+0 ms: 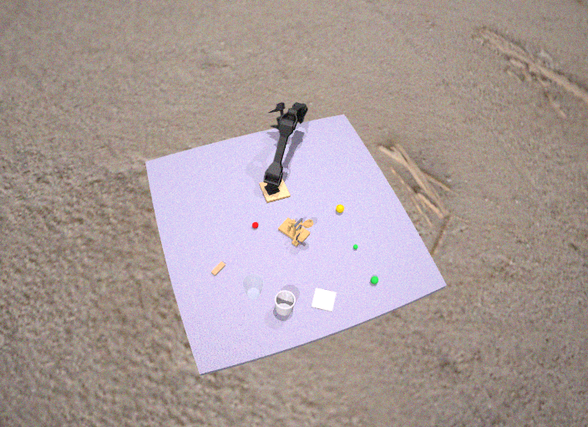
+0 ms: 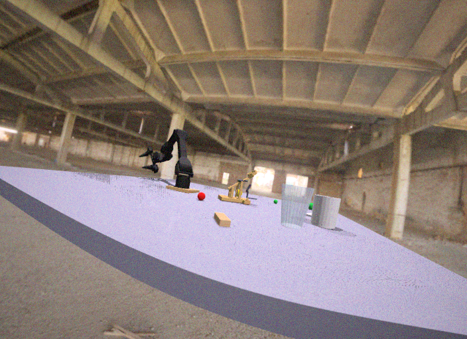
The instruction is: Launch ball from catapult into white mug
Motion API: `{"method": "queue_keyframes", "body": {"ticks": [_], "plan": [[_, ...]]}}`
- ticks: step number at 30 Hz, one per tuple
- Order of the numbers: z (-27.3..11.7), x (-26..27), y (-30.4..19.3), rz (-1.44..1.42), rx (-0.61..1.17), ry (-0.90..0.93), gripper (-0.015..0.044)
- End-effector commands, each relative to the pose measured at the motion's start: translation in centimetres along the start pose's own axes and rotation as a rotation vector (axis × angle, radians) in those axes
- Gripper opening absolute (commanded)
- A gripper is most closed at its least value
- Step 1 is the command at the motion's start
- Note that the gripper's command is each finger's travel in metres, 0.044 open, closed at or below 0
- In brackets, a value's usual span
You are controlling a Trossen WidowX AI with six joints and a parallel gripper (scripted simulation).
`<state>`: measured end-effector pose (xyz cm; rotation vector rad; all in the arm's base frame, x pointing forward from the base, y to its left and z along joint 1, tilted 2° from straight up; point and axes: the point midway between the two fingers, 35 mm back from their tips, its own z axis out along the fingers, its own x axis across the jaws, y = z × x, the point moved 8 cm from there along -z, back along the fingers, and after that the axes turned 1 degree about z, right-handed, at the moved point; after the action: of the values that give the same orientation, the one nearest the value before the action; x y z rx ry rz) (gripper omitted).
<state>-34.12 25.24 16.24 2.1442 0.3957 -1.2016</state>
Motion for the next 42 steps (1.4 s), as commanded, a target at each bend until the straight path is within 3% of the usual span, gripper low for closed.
{"method": "queue_keyframes", "body": {"ticks": [1,42], "plan": [[-0.1,0.0,0.0,0.002,0.002,0.000,0.0426],[-17.3,5.7,0.7,0.551,0.455,-0.052,0.0440]]}}
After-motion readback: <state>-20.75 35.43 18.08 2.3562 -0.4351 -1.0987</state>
